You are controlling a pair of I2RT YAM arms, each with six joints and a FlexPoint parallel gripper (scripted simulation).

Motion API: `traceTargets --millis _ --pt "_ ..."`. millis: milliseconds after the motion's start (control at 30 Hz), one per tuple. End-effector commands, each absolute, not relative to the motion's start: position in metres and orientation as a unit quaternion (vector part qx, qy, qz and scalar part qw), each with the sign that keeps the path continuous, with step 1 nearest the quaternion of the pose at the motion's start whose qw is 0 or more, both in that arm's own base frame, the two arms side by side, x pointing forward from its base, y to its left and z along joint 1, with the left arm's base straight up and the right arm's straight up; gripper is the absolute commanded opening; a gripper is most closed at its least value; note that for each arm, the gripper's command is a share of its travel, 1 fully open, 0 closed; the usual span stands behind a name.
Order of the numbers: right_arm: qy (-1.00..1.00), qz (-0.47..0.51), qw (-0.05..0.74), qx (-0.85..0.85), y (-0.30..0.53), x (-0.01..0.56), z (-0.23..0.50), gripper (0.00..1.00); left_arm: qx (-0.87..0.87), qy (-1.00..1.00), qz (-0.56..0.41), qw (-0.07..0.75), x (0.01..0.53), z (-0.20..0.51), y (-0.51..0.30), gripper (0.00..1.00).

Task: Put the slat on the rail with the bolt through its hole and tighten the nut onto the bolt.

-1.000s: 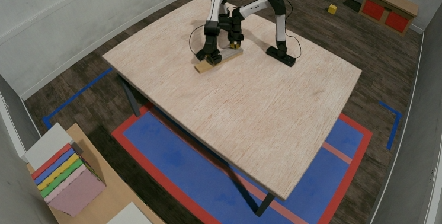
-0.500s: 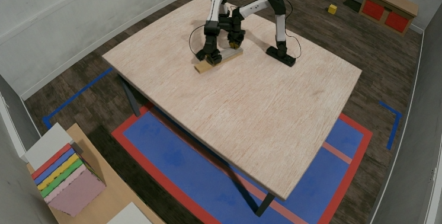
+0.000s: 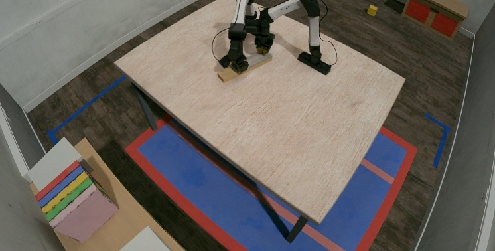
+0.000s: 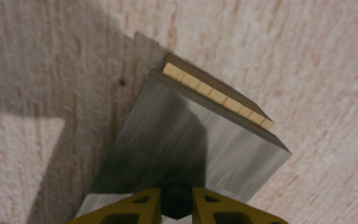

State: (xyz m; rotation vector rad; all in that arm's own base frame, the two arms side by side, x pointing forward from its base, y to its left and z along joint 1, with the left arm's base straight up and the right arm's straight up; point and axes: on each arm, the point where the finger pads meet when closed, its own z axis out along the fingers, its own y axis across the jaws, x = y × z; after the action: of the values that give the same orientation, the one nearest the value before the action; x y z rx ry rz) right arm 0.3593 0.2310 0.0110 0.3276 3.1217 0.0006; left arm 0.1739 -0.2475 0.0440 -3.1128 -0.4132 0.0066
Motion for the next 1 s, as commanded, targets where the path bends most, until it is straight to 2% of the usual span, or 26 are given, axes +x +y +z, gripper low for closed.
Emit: traceTargets --millis 0,167,233,767,967 --pt "0.994 0.007 0.011 0.105 0.2333 0.3629 0.0180 0.67 -0.991 -0.131 -0.002 -0.005 0.1772 0.0474 -0.2504 0.14" --pt "0.994 0.007 0.011 0.105 0.2333 0.3629 0.0180 0.67 -0.991 -0.130 -0.002 -0.003 0.1772 0.0467 -0.2506 0.14" --pt "0.994 0.007 0.011 0.105 0.2333 0.3629 0.0180 0.67 -0.991 -0.133 -0.002 -0.006 0.1767 0.0476 -0.2495 0.36" --pt "0.994 0.007 0.011 0.105 0.2333 0.3629 0.0180 0.67 -0.991 -0.133 -0.002 -0.006 0.1767 0.0476 -0.2494 0.36" --pt "0.994 0.007 0.011 0.105 0.2333 0.3629 0.0180 0.67 -0.948 -0.318 -0.002 -0.007 0.1762 0.0515 -0.2492 0.36"
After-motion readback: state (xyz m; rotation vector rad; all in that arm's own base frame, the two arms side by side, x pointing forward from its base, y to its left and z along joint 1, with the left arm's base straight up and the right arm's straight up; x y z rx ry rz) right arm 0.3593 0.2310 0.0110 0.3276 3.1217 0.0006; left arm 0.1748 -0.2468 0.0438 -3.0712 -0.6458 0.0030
